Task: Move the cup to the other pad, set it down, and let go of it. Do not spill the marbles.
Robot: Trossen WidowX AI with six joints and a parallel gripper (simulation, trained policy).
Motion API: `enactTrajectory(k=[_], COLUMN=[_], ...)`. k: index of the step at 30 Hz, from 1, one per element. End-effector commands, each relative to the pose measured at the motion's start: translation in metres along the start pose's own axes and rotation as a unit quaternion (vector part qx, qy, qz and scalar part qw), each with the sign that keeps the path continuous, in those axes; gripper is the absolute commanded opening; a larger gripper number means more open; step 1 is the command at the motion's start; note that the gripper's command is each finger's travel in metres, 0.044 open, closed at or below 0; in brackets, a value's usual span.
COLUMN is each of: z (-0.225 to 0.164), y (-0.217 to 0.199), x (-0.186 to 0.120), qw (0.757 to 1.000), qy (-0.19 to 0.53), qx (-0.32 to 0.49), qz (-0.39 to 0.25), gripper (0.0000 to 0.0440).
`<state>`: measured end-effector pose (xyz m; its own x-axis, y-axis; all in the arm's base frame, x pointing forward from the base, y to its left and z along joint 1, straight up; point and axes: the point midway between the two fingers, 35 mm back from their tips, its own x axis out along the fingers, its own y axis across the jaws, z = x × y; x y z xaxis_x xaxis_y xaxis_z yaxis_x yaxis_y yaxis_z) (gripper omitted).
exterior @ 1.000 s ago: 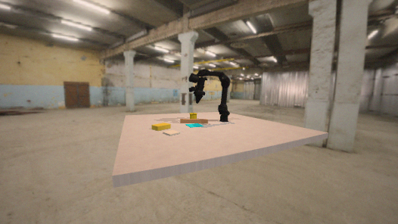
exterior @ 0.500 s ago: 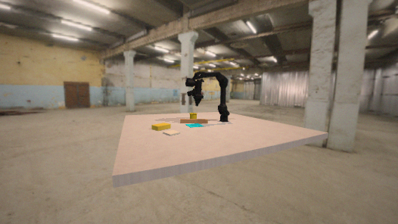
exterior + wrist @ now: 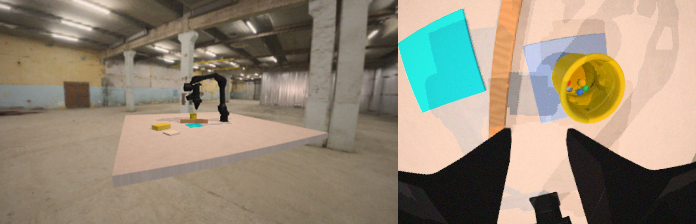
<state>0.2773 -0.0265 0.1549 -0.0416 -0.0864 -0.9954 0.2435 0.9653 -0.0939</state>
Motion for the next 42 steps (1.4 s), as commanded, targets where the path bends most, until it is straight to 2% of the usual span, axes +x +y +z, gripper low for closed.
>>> enactTrajectory(k=[1, 17, 30, 33, 39, 42], z=[0.001, 0.002, 0.001, 0.003, 0.006, 0.008], y=[-0.007, -0.024, -0.029, -0.030, -0.031, -0.031], x=[0.011, 0.054, 0.096, 0.100, 0.102, 0.100], qw=[1.000, 0.999, 0.994, 0.993, 0.988, 0.986], qy=[0.011, 0.038, 0.052, 0.047, 0.041, 0.037], qx=[-0.003, -0.029, -0.092, -0.111, -0.150, -0.164], qz=[-0.006, -0.009, 0.000, 0.002, 0.003, 0.005], gripper=[0.0179, 0.0187, 0.0192, 0.0152, 0.0015, 0.0003])
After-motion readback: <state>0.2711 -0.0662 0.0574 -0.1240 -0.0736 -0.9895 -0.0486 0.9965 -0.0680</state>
